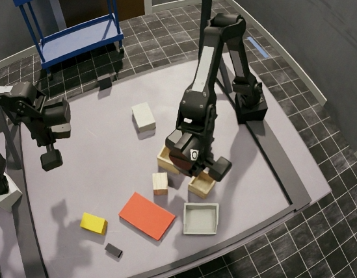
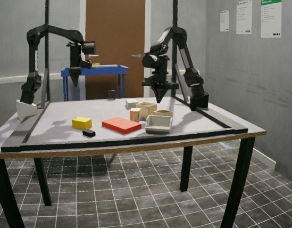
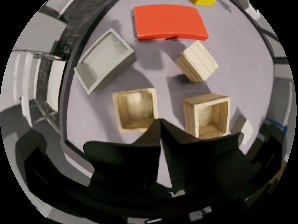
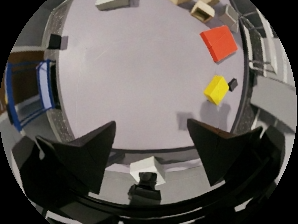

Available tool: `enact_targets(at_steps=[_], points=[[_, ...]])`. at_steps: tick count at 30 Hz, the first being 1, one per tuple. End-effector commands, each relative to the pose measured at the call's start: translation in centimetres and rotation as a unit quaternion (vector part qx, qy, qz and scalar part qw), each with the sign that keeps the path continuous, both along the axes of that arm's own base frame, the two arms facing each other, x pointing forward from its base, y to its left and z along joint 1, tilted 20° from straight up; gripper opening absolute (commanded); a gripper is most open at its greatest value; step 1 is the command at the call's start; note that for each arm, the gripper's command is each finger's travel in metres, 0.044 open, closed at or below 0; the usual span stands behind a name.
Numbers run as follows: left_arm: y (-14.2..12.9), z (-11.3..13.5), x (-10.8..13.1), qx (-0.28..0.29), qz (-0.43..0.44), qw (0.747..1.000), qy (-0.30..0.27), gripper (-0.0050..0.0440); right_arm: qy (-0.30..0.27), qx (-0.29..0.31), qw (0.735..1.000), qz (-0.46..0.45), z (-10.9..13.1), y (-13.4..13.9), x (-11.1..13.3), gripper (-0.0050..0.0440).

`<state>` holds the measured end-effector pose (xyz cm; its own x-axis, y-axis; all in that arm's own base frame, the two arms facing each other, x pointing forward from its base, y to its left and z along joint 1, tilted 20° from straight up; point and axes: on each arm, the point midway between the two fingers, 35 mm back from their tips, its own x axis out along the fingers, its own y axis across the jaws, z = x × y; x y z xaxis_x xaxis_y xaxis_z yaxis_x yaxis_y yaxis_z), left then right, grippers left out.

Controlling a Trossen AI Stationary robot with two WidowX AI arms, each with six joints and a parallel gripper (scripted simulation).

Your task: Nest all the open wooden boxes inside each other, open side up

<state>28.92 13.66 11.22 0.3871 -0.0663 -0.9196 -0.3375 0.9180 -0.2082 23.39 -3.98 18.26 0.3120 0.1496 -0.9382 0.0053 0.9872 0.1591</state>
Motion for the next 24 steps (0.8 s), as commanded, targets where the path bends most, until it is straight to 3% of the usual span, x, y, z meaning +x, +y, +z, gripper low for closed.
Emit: enact_targets(at_steps=[1, 11, 16, 24], points=[[2.9, 0.0, -0.2, -0.037, 0.013, 0.999, 0.028, -0.0001, -0.008, -0.002, 1.0, 0.003, 0.4, 0.1, 0.0, 0.04], [3.4, -0.9, -0.5, -0.051, 0.02, 0.998, 0.039, -0.0005, -0.008, -0.002, 1.0, 0.003, 0.4, 0.1, 0.0, 0.04], [2.6, -3.8, 0.3, -0.054, 0.021, 0.997, 0.043, -0.0035, -0.008, -0.002, 1.0, 0.003, 0.4, 0.1, 0.0, 0.04], [2.5, -4.5, 0.5, -0.053, 0.022, 0.997, 0.043, -0.005, -0.008, -0.002, 1.0, 0.003, 0.4, 0.1, 0.0, 0.04]])
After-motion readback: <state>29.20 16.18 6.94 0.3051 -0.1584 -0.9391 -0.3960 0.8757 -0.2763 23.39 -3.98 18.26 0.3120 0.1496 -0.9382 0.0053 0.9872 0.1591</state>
